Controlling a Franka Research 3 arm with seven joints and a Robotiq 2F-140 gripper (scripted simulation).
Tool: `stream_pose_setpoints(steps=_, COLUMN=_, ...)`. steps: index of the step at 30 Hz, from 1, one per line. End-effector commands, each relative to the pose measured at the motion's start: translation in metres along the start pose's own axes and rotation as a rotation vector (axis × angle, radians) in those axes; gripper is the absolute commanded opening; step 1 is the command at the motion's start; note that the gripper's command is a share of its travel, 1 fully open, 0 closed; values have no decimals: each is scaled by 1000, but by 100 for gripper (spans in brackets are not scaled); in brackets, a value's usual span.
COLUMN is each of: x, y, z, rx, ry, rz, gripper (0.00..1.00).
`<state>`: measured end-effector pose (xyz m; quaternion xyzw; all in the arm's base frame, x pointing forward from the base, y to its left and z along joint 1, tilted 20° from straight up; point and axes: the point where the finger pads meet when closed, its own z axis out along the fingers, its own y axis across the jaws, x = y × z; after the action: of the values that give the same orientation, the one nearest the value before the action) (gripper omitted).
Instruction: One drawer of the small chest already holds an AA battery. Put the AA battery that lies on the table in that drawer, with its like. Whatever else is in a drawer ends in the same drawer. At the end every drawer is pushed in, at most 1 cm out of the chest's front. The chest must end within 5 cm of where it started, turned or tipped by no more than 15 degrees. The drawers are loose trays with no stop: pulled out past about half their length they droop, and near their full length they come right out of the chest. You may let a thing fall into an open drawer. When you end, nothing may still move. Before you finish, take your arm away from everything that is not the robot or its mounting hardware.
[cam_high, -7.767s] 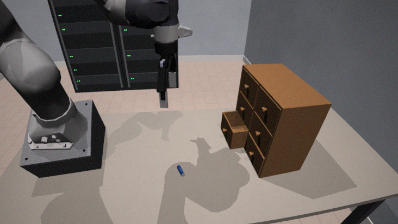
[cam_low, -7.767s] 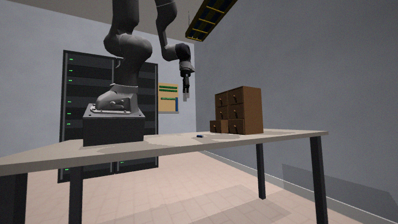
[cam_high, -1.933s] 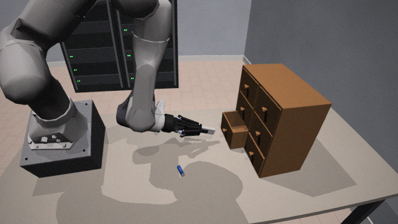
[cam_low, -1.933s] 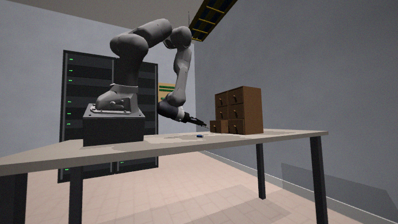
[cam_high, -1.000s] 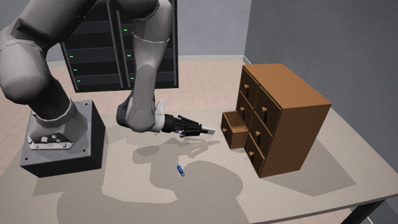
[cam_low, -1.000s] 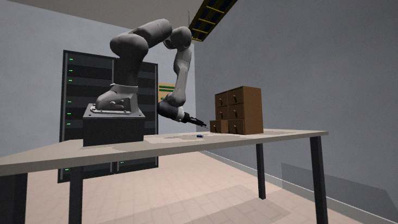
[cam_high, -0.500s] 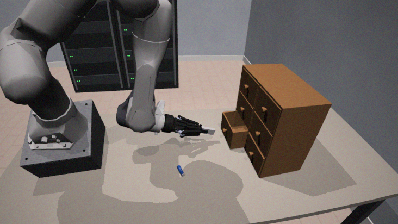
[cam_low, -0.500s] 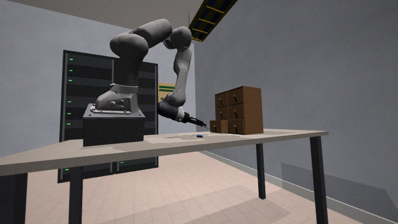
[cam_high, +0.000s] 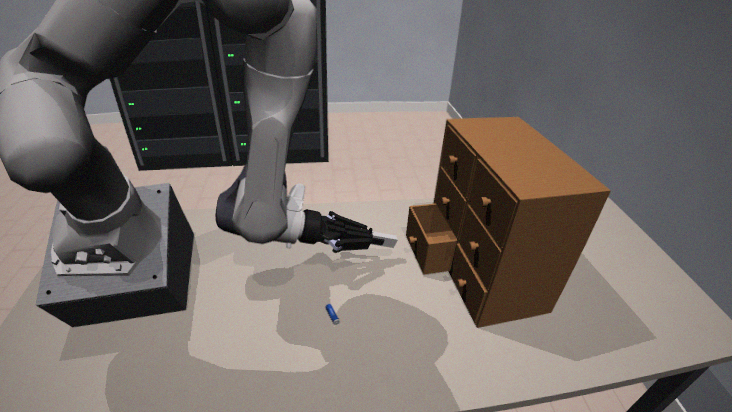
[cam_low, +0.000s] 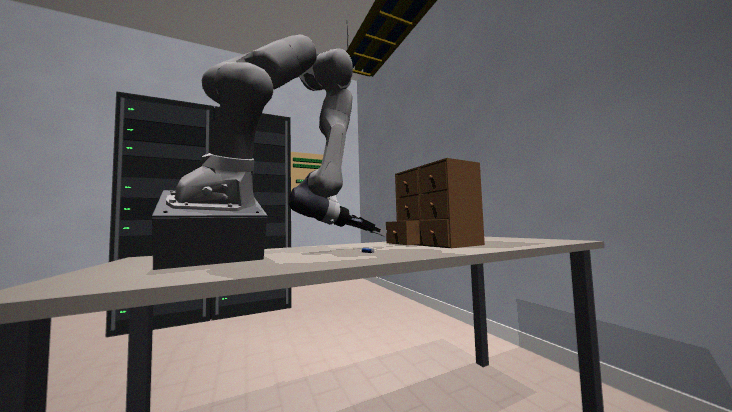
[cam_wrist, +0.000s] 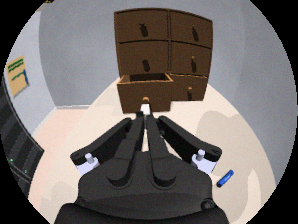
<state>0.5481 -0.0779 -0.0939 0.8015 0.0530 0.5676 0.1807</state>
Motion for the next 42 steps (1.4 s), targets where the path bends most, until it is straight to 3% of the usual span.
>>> stream_pose_setpoints(steps=1, x=-1, y=-1, z=1, rx=3, ry=-4, rz=2, gripper=0)
stream_pose_setpoints(steps=17, x=4, y=-1, z=15, rx=3, ry=-4, rz=2, gripper=0)
stream_pose_setpoints(steps=42, x=17, y=-1, z=53, rx=3, ry=-4, rz=2, gripper=0)
